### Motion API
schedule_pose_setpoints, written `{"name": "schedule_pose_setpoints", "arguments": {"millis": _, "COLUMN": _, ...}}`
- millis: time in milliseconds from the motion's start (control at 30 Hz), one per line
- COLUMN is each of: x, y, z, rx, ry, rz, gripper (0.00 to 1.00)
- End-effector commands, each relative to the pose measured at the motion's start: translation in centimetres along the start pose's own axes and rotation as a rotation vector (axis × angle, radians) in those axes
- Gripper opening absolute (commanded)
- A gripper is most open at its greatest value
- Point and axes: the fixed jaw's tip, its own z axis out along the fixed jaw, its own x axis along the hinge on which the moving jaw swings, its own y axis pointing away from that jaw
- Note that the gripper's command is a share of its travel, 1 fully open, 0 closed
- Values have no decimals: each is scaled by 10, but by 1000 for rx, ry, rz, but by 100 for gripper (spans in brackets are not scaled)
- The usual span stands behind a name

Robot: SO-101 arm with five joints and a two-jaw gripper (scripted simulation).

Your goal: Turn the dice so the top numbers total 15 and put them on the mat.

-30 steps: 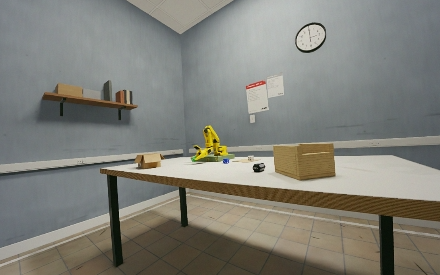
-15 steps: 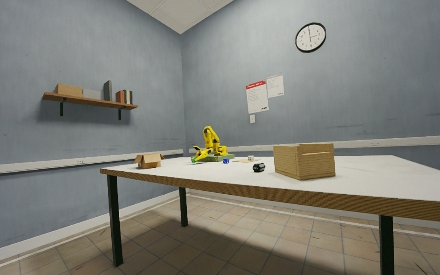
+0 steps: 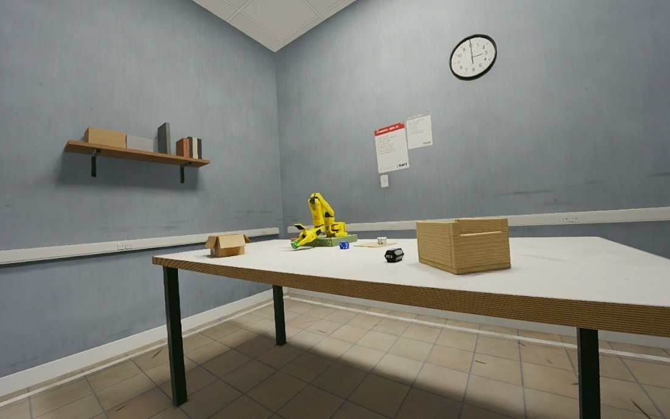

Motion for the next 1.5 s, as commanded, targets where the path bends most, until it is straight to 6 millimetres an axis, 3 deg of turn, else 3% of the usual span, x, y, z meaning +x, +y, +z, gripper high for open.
{"name": "schedule_pose_setpoints", "arguments": {"millis": 0, "x": 1, "y": -3, "z": 1, "rx": 10, "ry": -10, "rz": 14, "gripper": 0}}
{"name": "schedule_pose_setpoints", "arguments": {"millis": 1467, "x": 8, "y": -3, "z": 4, "rx": 10, "ry": -10, "rz": 14, "gripper": 0}}
